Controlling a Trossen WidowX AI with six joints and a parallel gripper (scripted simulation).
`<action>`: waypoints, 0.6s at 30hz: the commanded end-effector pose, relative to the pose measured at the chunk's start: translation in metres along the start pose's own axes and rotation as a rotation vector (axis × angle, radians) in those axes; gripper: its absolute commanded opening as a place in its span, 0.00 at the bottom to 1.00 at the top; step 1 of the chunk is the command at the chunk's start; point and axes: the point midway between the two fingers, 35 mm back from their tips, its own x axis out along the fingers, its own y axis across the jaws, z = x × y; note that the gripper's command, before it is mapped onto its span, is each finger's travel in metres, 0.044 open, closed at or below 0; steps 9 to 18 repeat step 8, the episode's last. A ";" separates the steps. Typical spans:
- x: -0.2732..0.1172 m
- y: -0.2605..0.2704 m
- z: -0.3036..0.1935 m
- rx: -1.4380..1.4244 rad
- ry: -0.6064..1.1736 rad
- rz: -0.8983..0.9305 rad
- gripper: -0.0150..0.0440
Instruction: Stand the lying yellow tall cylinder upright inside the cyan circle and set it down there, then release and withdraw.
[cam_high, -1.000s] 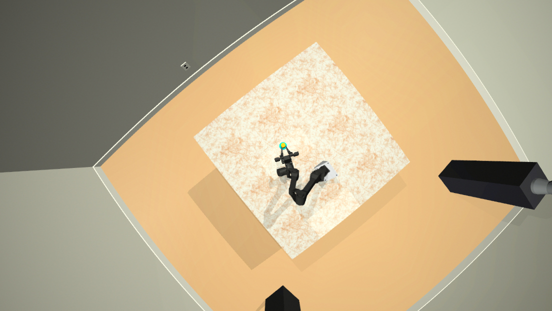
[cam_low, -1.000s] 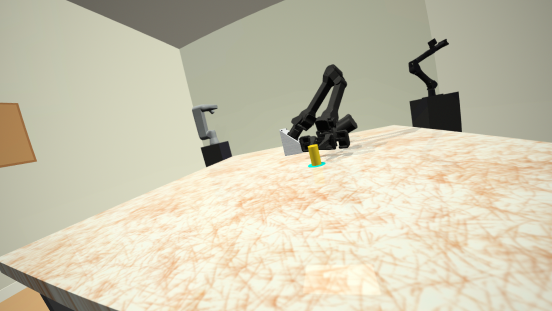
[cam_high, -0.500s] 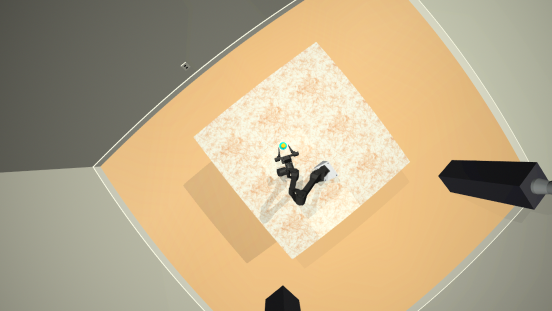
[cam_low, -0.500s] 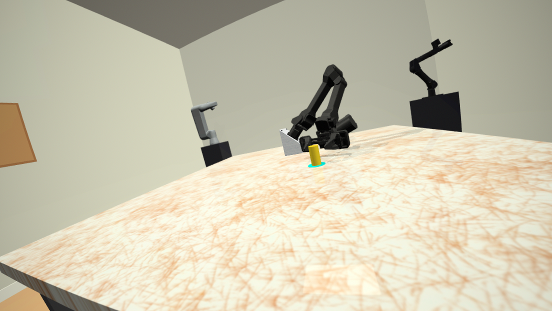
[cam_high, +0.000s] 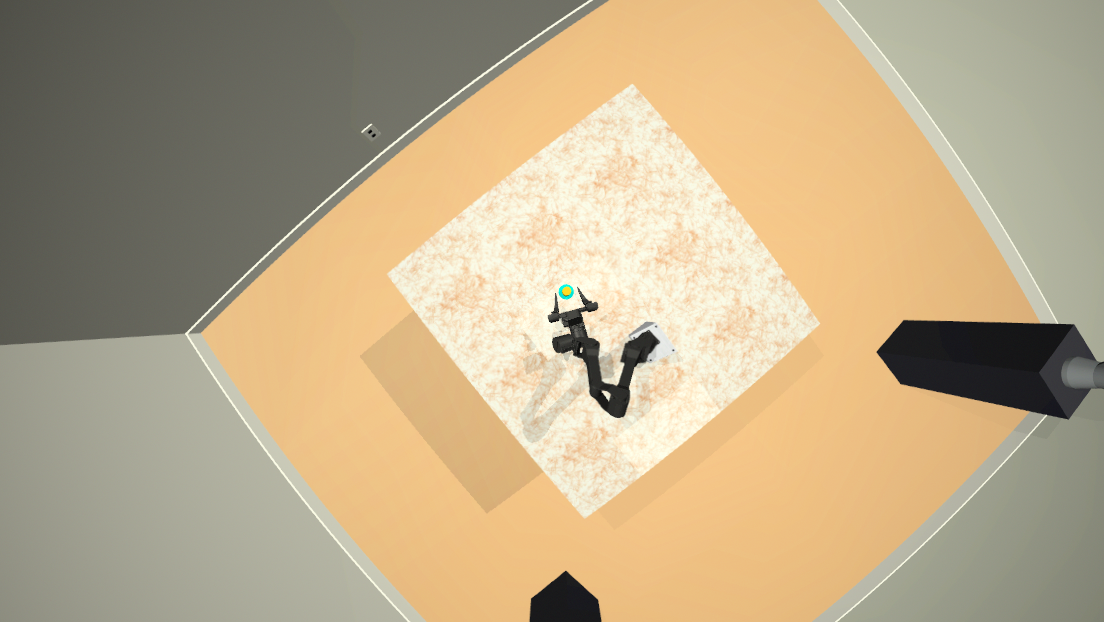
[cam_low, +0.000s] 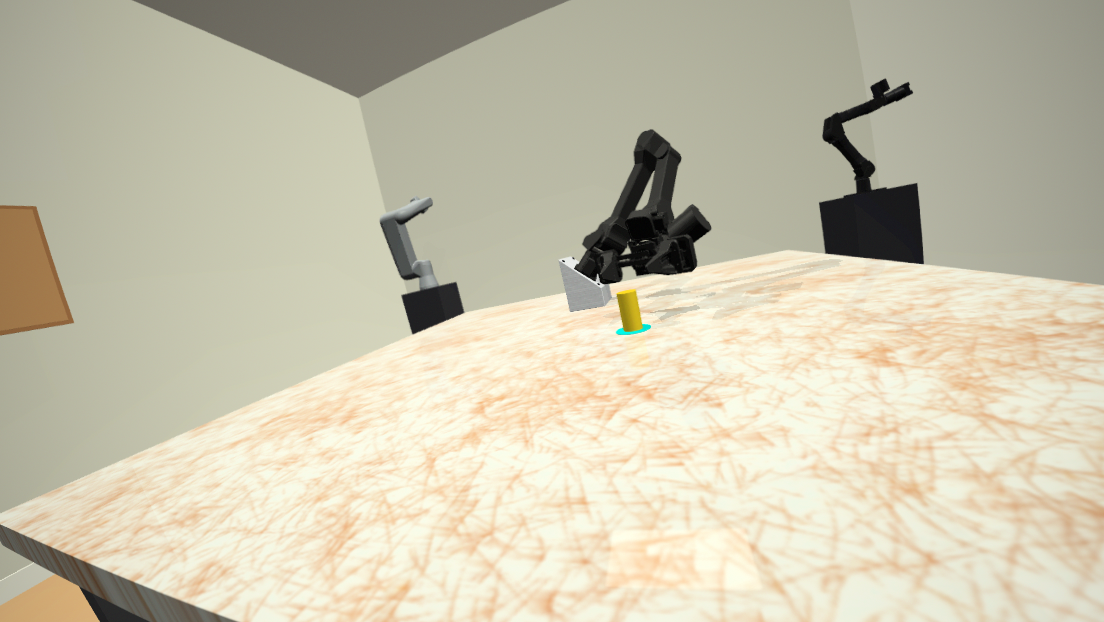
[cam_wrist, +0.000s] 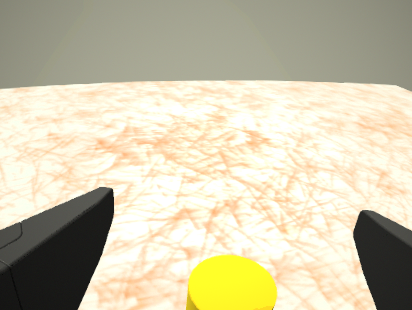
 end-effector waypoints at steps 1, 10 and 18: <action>-0.002 0.001 0.021 0.002 -0.004 0.004 0.93; -0.007 -0.002 0.048 0.000 -0.012 0.008 0.93; -0.007 -0.002 0.048 0.000 -0.012 0.008 0.93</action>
